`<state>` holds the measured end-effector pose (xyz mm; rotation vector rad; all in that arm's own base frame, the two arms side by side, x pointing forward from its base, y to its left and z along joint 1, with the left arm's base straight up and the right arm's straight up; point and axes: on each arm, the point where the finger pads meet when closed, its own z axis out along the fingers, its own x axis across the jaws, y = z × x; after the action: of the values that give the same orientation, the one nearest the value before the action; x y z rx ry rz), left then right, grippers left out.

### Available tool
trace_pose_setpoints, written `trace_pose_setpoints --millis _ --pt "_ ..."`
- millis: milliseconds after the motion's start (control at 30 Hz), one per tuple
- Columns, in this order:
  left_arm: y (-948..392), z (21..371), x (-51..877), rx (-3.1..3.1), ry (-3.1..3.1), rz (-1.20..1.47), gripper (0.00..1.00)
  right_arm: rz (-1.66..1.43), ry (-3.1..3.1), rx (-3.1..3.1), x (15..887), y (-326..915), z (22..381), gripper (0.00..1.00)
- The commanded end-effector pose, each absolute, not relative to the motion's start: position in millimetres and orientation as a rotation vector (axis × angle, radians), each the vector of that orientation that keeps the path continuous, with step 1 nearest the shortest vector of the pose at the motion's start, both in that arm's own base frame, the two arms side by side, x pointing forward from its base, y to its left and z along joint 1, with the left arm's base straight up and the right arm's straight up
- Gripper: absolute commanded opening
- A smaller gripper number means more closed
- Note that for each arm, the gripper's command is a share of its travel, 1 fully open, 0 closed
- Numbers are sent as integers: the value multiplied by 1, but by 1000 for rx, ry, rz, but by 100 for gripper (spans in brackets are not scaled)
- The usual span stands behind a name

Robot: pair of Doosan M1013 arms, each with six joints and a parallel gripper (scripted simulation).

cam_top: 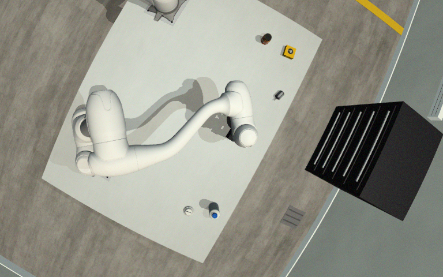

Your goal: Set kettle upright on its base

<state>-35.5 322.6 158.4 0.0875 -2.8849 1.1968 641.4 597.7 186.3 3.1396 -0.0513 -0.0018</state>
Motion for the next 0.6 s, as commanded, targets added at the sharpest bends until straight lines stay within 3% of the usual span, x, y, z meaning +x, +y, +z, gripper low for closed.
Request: trace_pose_setpoints --millis 0,567 --pt "323 159 -36 88 -2885 1195 100 0 -51 3141 642 598 188 0" --pt "323 159 -36 88 -2885 1195 100 0 -51 3141 642 598 185 0"
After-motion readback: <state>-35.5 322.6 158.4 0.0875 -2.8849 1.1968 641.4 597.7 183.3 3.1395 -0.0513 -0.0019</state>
